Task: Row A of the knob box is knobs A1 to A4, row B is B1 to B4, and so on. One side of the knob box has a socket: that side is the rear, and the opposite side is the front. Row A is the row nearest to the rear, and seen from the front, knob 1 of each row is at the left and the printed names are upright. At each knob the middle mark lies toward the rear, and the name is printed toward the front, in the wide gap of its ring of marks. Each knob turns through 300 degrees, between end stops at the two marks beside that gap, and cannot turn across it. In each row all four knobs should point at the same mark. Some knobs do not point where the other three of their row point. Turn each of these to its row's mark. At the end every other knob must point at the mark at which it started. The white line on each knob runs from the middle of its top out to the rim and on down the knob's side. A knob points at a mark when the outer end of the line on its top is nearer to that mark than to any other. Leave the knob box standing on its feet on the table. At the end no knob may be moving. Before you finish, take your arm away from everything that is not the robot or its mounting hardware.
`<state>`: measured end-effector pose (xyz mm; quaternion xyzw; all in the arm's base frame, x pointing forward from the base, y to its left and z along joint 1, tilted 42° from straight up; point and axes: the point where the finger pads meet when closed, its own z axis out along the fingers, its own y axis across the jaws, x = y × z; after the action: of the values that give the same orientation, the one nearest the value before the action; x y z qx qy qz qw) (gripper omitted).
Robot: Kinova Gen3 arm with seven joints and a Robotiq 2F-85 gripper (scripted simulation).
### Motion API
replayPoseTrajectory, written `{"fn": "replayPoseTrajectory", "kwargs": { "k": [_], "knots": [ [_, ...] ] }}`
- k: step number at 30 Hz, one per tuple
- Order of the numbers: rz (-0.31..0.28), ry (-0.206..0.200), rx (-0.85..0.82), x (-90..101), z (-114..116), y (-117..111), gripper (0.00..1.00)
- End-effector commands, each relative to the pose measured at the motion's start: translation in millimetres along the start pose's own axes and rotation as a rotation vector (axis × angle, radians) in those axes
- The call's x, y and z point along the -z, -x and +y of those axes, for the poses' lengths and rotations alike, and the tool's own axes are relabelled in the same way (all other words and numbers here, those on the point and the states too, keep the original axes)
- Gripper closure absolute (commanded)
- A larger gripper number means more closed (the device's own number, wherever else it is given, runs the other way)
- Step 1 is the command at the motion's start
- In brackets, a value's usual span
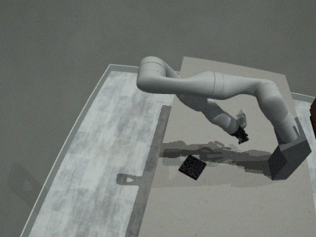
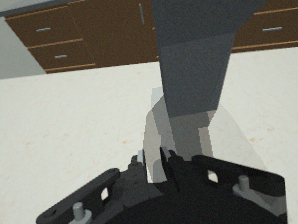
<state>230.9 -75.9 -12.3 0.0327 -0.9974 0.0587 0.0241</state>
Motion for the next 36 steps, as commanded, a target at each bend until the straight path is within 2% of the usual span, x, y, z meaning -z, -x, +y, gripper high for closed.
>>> {"fn": "replayPoseTrajectory", "kwargs": {
  "k": [1,8,10,17,25,27,36],
  "knots": [
    [-0.023,-0.027,0.011,0.7,0.7,6.5,0.81],
    [-0.123,-0.063,-0.056,5.4,-10.5,34.7,0.81],
    [-0.123,-0.063,-0.056,5.4,-10.5,34.7,0.81],
    [-0.247,-0.063,-0.125,14.9,-12.9,69.4,0.81],
    [-0.392,-0.021,-0.201,31.5,-6.4,109.8,0.81],
    [-0.392,-0.021,-0.201,31.5,-6.4,109.8,0.81],
    [-0.534,0.060,-0.277,54.9,8.2,148.9,0.81]
  ]
}}
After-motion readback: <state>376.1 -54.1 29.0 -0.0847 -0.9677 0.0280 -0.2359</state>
